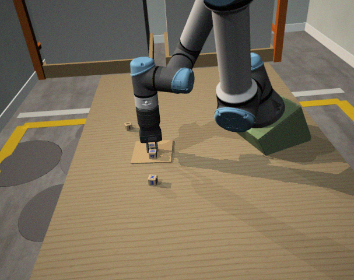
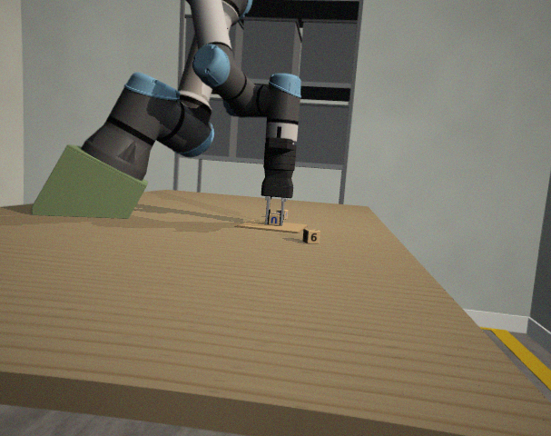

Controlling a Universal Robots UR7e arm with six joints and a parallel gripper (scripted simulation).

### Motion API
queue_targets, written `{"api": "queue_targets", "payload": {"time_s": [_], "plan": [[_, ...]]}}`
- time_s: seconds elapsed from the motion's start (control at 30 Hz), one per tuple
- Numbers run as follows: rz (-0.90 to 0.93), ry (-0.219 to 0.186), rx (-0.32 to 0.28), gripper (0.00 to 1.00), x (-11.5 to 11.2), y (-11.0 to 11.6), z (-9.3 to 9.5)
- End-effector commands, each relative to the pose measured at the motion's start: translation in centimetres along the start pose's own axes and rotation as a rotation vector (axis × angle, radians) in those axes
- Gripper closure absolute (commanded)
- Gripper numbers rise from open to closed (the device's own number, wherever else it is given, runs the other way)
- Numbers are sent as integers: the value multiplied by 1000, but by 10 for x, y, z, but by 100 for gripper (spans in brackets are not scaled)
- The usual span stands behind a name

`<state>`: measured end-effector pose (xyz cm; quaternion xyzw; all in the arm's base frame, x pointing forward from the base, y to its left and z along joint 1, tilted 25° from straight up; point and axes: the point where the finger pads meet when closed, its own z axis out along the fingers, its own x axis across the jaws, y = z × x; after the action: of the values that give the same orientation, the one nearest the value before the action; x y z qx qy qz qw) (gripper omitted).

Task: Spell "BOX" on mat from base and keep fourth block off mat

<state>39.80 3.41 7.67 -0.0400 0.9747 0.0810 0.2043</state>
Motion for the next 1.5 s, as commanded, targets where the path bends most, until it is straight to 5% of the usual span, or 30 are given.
{"api": "queue_targets", "payload": {"time_s": [0.0, 0.97, 1.47], "plan": [[0, -1, 0, 51, 0, 0, 0], [0, -1, 0, 51, 0, 0, 0], [0, -1, 0, 21, 0, 0, 0]]}}
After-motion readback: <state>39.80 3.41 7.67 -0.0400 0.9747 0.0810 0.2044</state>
